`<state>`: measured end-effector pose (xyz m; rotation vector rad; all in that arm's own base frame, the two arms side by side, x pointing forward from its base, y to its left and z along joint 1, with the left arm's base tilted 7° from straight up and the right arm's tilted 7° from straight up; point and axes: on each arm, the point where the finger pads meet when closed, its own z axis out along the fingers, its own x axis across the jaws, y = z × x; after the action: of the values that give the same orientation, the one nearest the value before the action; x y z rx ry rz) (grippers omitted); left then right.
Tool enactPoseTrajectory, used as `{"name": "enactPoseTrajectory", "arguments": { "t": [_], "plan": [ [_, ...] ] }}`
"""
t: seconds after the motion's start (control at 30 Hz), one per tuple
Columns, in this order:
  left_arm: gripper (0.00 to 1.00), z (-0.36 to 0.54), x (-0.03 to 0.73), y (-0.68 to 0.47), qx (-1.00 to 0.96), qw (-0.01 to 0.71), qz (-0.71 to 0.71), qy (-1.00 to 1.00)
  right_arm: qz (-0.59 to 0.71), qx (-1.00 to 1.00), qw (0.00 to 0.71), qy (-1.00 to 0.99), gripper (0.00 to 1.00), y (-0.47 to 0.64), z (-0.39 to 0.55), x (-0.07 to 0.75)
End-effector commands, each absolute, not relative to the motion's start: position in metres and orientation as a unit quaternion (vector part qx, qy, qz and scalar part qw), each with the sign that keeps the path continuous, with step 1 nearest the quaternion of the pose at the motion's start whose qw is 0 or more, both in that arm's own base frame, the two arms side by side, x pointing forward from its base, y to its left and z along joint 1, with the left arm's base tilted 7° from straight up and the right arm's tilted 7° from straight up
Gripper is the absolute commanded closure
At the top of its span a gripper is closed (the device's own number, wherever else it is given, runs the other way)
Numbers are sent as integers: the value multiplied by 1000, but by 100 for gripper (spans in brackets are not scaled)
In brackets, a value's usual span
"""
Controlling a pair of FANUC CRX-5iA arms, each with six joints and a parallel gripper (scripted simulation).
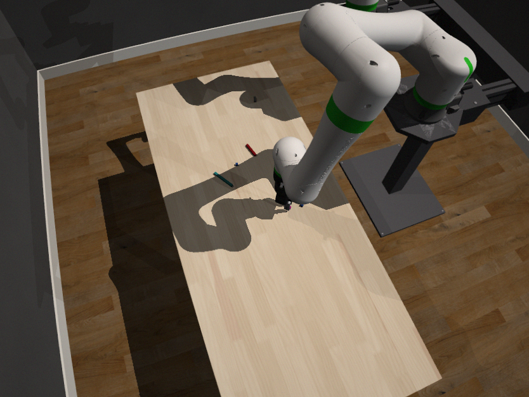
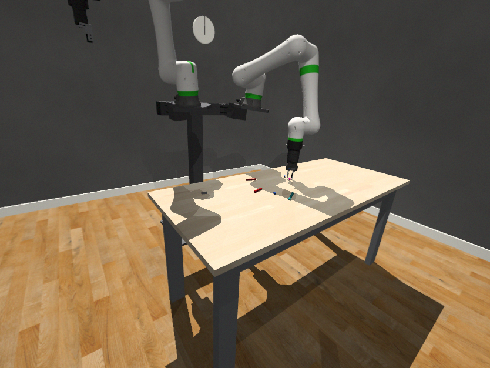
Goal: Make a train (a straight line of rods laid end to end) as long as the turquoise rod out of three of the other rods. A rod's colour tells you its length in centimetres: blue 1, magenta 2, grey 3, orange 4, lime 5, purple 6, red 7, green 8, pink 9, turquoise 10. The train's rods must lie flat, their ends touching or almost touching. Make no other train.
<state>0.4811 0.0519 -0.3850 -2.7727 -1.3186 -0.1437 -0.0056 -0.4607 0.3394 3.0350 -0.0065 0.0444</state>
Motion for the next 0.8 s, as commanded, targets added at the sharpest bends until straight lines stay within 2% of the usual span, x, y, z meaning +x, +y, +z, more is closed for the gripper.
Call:
{"name": "enactPoseTrajectory", "arguments": {
  "t": [0.0,0.77],
  "plan": [
    [46,-387,482,52,-902,34,-47,-429,14,998,54,-2,0,-461,340,-6],
    [46,-393,483,53,-902,34,-47,-429,14,998,54,-2,0,-461,340,-6]
  ]
}}
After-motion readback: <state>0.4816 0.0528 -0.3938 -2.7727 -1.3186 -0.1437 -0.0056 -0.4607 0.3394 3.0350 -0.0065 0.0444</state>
